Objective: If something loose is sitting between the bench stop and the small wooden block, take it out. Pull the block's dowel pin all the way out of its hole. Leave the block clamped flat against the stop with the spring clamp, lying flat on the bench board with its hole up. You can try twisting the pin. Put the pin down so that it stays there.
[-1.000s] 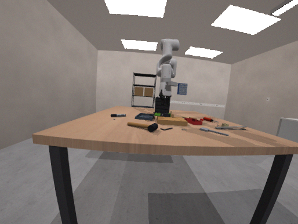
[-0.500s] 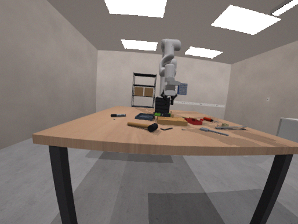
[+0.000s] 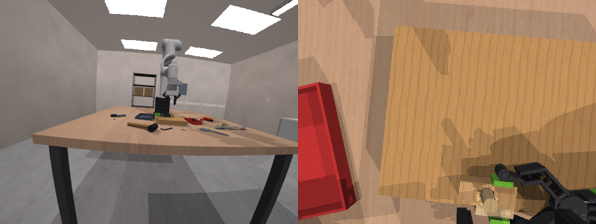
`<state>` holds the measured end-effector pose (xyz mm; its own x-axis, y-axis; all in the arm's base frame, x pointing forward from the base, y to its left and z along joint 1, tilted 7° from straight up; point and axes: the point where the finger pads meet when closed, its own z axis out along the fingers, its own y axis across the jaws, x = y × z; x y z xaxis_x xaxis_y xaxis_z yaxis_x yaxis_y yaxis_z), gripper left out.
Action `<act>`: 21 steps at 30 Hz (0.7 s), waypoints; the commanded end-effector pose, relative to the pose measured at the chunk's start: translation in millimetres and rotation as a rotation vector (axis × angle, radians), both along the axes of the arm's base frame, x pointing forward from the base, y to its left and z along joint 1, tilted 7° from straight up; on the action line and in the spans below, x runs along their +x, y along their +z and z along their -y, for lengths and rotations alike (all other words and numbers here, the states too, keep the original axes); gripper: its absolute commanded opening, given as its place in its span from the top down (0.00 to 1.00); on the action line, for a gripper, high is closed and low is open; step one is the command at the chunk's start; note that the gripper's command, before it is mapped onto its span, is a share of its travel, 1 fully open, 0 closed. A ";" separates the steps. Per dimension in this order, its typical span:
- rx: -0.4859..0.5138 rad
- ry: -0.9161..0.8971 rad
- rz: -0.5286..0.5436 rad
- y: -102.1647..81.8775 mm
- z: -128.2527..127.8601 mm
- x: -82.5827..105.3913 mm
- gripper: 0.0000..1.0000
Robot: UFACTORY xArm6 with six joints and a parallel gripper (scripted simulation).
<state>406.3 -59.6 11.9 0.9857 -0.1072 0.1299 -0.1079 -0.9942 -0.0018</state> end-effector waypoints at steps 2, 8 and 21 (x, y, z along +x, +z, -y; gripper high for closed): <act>-0.035 -0.072 -0.010 1.7 -4.0 2.0 0.50; -0.032 -0.096 -0.009 1.9 -5.6 2.2 0.50; -0.032 -0.099 -0.009 1.9 -5.8 2.2 0.72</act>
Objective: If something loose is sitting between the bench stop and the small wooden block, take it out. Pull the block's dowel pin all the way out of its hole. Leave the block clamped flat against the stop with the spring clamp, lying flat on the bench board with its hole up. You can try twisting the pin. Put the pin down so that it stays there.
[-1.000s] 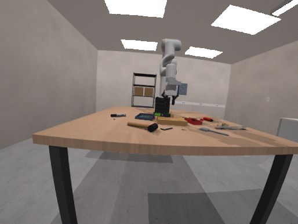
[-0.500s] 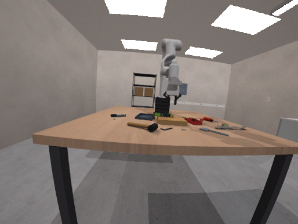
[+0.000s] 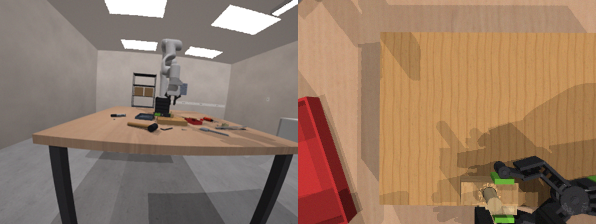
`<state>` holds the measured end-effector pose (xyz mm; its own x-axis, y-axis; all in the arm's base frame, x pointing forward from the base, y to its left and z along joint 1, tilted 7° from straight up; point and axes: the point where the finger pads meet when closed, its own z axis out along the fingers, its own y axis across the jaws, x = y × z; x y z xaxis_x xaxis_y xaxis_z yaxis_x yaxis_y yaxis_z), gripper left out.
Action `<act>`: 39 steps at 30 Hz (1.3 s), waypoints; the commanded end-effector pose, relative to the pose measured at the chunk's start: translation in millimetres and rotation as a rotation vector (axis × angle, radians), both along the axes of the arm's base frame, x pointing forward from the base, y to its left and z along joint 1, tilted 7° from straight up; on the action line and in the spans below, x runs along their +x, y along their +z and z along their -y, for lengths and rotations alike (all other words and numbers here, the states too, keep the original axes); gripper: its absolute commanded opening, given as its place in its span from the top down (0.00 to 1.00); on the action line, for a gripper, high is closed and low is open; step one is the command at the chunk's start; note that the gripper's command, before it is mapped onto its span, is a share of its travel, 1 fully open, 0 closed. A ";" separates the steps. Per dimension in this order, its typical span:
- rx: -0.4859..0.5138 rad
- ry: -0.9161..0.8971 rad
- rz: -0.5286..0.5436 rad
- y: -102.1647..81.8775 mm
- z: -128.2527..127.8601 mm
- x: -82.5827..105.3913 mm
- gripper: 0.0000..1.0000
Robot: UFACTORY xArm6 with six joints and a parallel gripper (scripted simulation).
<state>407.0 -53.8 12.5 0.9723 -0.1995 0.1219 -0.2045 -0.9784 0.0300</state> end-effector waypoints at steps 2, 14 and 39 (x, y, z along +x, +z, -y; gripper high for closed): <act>-0.002 -0.001 0.004 1.3 0.1 1.5 0.72; -0.002 -0.001 0.004 1.3 0.1 1.5 0.72; -0.003 -0.001 0.004 -5.0 0.2 2.3 0.72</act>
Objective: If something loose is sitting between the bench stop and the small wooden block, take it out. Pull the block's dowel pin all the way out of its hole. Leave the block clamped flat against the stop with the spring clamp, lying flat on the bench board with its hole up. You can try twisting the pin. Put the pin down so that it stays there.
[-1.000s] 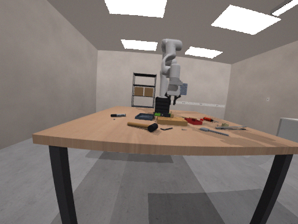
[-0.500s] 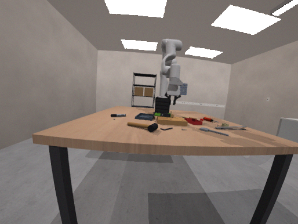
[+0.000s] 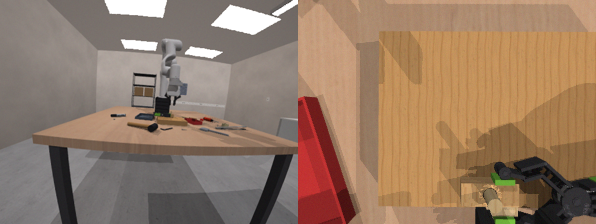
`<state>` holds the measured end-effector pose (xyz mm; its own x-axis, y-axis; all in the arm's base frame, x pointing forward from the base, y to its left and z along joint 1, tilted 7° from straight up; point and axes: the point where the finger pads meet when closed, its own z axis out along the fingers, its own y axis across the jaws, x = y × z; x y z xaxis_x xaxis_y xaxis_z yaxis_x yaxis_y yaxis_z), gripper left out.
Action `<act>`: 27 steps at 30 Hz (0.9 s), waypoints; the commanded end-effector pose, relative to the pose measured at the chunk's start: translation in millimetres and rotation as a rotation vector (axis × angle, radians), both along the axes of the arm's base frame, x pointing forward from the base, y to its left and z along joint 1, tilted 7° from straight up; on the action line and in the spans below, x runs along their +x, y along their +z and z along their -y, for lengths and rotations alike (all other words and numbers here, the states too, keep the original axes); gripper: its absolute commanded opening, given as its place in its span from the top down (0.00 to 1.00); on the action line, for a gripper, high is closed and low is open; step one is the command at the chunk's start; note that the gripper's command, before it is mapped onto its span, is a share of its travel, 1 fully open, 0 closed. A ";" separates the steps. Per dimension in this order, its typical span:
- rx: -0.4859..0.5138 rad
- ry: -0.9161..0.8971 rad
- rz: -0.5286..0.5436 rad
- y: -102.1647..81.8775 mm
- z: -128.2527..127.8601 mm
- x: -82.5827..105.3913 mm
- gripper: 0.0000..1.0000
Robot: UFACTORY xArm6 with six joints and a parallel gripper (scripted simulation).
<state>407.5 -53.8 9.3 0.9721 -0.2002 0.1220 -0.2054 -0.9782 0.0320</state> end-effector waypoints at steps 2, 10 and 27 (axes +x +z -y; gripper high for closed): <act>-0.001 0.000 0.004 -3.6 0.3 2.0 0.72; -0.001 0.000 0.004 -10.0 0.4 2.8 0.72; -0.001 0.000 0.004 -26.6 0.8 4.8 0.72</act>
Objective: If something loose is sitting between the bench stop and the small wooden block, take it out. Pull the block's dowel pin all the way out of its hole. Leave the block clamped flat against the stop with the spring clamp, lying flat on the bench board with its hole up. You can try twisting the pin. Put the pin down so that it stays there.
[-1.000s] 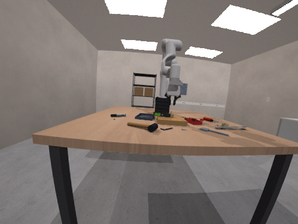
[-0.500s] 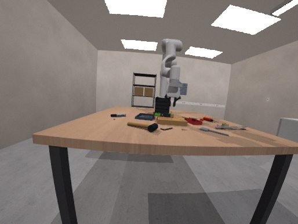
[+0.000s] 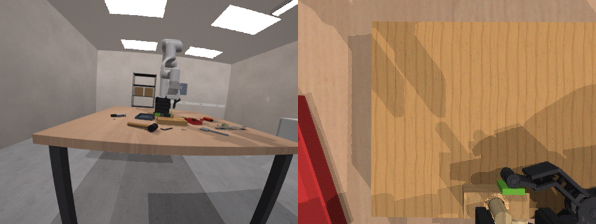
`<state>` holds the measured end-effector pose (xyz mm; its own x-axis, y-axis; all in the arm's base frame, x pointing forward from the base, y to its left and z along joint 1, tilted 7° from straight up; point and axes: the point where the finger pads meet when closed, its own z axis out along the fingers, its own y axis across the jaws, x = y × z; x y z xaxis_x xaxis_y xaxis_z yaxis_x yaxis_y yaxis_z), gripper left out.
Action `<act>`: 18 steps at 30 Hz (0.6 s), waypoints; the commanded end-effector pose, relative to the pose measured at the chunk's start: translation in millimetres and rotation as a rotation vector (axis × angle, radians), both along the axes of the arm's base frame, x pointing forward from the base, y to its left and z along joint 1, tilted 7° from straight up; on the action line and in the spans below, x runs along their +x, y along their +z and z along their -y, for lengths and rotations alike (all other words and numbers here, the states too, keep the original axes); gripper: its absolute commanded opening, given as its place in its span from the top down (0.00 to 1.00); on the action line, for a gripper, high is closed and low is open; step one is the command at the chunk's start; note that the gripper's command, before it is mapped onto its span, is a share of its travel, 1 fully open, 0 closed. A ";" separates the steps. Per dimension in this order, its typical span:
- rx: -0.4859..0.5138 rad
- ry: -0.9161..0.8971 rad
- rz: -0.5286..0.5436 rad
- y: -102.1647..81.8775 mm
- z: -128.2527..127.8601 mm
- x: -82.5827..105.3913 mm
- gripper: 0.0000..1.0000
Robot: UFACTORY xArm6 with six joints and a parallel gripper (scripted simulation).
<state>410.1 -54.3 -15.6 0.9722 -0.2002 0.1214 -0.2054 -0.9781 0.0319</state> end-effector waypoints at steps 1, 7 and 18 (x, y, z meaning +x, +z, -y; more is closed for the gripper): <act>-0.001 0.000 0.004 -2.6 0.3 2.2 0.72; -0.001 0.000 0.004 -6.5 0.4 2.6 0.72; -0.001 0.000 0.004 -8.7 0.4 2.9 0.72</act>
<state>411.5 -54.6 -25.0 0.9721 -0.2003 0.1218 -0.2055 -0.9781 0.0322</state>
